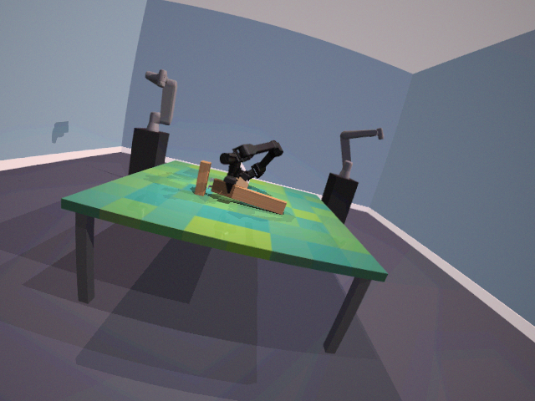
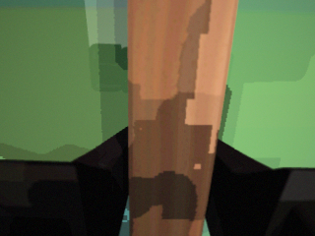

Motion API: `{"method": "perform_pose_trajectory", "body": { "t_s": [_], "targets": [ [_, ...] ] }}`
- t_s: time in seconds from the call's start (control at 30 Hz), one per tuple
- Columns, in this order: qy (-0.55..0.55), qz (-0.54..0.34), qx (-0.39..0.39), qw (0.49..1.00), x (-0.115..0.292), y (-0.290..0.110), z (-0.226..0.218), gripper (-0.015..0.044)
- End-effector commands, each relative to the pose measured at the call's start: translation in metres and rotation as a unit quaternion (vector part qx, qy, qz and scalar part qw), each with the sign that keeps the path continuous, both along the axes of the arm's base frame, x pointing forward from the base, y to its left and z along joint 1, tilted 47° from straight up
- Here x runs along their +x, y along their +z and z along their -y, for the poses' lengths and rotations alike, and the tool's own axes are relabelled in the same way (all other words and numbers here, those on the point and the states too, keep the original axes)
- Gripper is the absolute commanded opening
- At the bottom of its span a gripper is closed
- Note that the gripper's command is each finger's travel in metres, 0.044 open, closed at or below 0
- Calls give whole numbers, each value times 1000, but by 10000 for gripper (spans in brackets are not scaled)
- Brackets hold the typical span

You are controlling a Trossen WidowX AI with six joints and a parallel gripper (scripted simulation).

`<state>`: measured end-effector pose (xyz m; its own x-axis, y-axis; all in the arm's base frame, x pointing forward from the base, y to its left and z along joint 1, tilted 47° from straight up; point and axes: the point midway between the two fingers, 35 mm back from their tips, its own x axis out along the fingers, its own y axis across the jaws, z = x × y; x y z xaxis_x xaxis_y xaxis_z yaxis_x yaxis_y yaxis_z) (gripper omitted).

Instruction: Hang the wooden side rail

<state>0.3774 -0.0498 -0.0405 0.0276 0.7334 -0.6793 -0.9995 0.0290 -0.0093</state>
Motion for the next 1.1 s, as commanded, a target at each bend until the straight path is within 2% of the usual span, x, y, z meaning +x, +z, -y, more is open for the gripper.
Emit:
{"method": "perform_pose_trajectory", "body": {
  "t_s": [0.0, 1.07],
  "targets": [
    [-3, 3, -2, 1000, 0, 0, 5, 0],
    [-3, 3, -2, 1000, 0, -3, 6, 0]
  ]
}}
